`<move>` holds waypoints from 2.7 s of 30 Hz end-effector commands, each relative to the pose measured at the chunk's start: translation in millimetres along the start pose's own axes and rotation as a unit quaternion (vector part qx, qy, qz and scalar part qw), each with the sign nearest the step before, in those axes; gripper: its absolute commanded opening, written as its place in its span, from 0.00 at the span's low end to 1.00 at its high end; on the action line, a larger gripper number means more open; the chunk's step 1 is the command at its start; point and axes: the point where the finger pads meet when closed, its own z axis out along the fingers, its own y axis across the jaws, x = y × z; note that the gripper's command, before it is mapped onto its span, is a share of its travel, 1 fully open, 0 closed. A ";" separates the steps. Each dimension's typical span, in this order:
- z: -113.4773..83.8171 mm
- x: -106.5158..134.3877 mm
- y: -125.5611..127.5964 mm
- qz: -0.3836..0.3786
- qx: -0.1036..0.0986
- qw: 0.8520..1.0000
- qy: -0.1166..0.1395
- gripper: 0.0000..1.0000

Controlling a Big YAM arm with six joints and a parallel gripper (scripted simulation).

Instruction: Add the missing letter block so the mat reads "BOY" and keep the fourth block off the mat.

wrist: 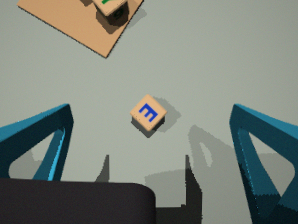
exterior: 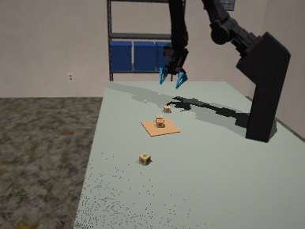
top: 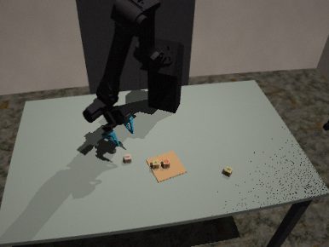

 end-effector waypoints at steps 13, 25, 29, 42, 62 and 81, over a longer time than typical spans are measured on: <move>40.2 -71.7 32.9 -0.153 -0.038 0.987 0.031 1.00; 102.8 -156.0 83.2 -0.330 -0.106 0.934 0.086 1.00; 131.2 -199.3 109.3 -0.416 -0.136 0.892 0.112 1.00; 204.0 -319.3 179.1 -0.627 -0.194 0.734 0.172 1.00; 233.0 -351.6 203.9 -0.691 -0.222 0.658 0.201 1.00; 233.5 -352.4 203.5 -0.690 -0.220 0.660 0.201 1.00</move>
